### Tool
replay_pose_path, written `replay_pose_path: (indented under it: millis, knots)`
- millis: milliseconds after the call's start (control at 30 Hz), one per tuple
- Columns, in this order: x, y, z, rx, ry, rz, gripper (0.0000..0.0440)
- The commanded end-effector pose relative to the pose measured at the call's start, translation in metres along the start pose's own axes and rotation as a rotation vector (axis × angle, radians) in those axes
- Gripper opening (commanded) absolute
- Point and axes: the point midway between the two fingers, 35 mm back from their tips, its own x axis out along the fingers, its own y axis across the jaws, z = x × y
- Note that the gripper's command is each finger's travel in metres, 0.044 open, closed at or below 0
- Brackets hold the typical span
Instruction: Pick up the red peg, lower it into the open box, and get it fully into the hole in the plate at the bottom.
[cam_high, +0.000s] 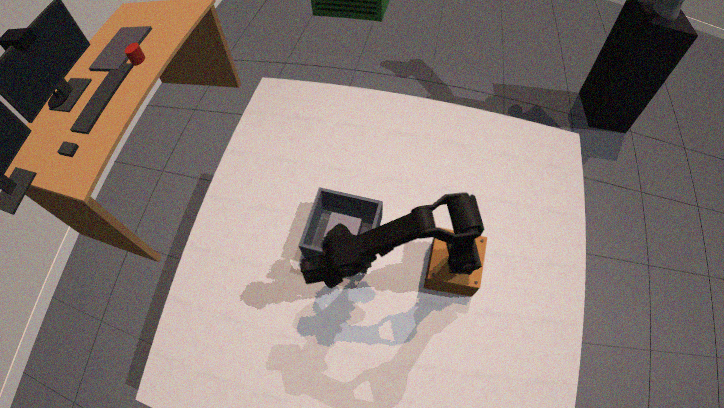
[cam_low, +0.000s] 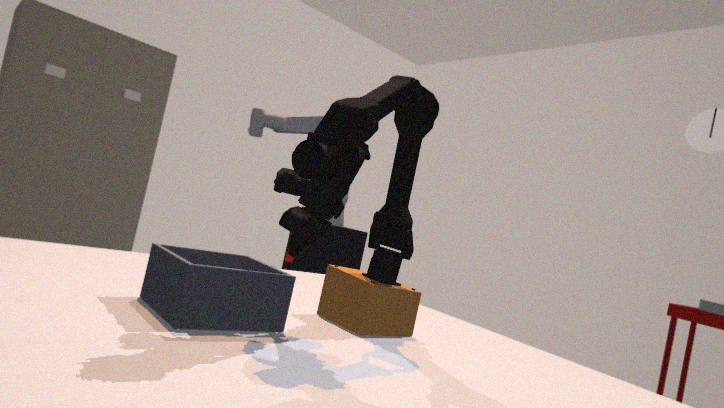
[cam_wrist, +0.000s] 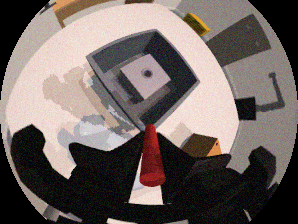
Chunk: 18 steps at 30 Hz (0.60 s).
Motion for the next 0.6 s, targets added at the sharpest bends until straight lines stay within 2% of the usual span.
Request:
replay_pose_path:
  millis: [0,567]
  knots:
    - [0.003,0.001,0.015,0.024,-0.004,0.003,0.0]
    - [0.047,0.0,0.09,0.056,0.037,0.05,0.0]
